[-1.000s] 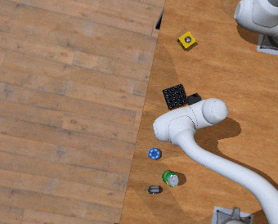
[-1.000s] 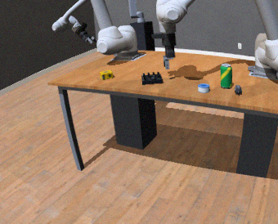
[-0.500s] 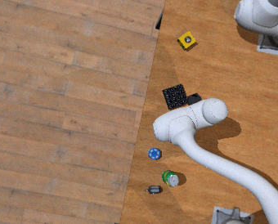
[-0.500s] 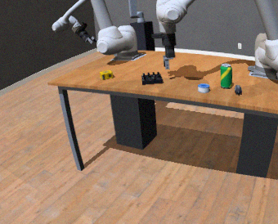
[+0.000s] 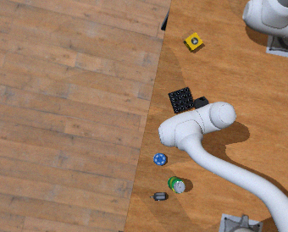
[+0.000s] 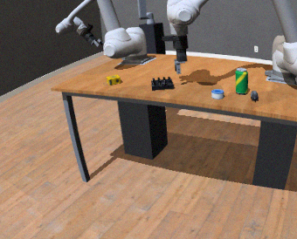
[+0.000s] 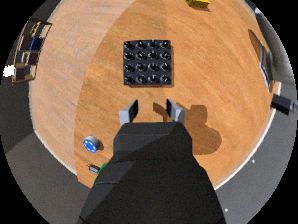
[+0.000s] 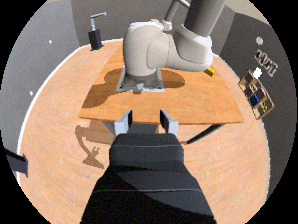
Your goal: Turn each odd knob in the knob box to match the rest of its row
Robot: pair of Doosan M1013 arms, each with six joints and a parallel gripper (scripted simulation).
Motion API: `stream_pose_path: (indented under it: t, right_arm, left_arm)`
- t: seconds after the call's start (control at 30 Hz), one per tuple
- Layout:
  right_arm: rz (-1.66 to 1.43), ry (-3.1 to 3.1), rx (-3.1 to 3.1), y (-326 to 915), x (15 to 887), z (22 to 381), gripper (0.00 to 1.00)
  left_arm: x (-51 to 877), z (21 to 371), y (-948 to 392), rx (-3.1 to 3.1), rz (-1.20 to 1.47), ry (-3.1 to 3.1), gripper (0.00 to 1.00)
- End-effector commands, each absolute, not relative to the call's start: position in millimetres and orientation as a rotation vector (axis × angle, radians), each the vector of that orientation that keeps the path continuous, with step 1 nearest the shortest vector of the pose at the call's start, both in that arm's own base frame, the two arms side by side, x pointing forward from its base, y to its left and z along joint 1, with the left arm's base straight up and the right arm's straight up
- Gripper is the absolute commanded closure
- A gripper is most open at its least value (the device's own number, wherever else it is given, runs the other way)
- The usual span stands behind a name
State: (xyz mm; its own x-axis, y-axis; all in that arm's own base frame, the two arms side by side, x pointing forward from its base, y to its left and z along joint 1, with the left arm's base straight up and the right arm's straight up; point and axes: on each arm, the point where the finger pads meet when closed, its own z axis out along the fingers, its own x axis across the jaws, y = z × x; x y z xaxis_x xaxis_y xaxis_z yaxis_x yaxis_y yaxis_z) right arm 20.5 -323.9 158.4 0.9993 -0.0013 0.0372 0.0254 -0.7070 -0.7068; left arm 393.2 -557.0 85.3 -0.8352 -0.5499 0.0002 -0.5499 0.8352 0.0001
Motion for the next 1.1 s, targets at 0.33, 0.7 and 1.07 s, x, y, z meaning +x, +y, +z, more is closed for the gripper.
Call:
stream_pose_path:
  t: [0.33, 0.7, 1.07]
  right_arm:
    - [-0.045, -0.017, -2.357, -324, 21, 159, 0.0]
    - [-0.045, -0.017, -2.357, -324, 21, 159, 0.0]
    - [-0.045, -0.017, -2.357, -324, 21, 159, 0.0]
  left_arm:
    - [397, 91, -581, 0.359, 0.002, -3.122, 0.0]
    - [399, 96, -602, -0.246, 0.001, -3.133, 0.0]
    - [402, 101, -619, -0.811, 0.001, -3.037, 0.0]
